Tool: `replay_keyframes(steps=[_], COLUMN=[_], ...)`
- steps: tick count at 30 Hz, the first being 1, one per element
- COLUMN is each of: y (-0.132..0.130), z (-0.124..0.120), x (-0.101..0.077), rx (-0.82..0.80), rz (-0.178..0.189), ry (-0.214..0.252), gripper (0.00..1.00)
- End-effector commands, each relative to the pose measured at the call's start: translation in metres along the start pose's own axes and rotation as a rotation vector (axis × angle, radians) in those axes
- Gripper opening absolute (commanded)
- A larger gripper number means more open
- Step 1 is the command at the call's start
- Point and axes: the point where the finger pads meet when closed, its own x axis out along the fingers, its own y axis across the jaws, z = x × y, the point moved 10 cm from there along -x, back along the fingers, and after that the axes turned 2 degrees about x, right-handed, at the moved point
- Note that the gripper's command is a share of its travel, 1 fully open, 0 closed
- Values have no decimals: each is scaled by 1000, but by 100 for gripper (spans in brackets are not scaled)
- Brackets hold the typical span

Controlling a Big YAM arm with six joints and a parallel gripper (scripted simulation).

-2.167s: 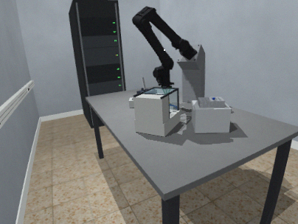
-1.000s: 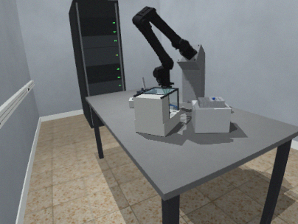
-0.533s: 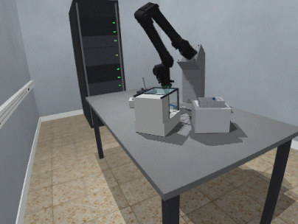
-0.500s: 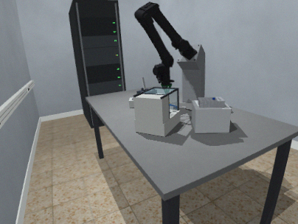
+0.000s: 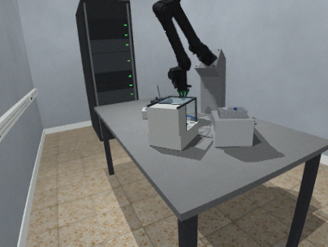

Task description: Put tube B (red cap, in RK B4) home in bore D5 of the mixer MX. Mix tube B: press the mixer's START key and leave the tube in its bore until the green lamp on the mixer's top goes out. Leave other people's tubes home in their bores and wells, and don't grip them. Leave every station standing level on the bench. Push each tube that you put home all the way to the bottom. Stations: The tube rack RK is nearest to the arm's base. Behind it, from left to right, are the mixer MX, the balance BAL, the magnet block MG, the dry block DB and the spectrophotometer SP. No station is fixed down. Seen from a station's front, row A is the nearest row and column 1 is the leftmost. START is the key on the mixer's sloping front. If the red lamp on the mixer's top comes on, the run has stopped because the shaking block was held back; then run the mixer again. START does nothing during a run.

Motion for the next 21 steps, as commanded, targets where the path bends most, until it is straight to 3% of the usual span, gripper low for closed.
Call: replay_keyframes(steps=[1, 13, 14, 16, 21], y=[-11, -10, 0, -10, -10], z=[1, 1, 2, 1, 1], x=[-16, -31, -29, -35, -43], rx=[-1, -3, -11, -3, -4], rz=[-14, -10, 9, -9, -7], ry=[-13, -12, -10, -11, -11], gripper=[9, 9, 9, 9, 9])
